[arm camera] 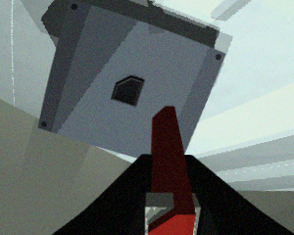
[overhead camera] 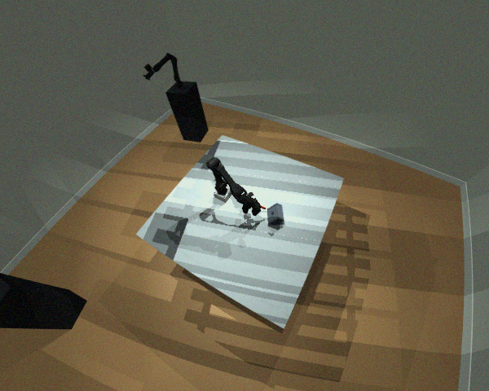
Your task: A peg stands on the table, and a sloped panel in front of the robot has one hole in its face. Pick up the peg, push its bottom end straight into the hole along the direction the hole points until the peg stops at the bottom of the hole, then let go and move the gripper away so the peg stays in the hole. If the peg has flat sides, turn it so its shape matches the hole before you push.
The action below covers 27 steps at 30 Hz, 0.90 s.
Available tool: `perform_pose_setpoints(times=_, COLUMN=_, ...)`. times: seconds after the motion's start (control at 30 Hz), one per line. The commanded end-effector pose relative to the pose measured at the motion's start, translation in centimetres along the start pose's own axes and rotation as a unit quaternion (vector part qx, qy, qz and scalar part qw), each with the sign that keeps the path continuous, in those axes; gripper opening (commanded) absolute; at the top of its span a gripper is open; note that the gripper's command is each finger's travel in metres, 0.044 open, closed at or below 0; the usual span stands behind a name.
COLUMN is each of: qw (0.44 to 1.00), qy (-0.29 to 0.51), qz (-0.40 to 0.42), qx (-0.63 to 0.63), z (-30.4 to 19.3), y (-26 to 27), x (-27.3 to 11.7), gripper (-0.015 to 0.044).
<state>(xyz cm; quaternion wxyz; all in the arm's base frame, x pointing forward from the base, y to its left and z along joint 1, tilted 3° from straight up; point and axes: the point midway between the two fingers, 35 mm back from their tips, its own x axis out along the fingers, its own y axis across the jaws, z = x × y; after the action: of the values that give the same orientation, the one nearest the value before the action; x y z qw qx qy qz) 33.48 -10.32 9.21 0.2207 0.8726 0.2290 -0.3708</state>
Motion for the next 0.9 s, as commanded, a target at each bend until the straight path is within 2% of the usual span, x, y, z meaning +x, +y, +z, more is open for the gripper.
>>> perform_pose_setpoints(times=0.0, qw=1.000, qy=0.008, qz=0.005, qx=0.023, z=0.1, y=0.1, x=-0.3, gripper=0.0000)
perform_pose_setpoints(times=0.87, qw=0.993, qy=0.031, qz=0.024, qx=0.114, z=0.3, y=1.3, x=1.8, gripper=0.0000)
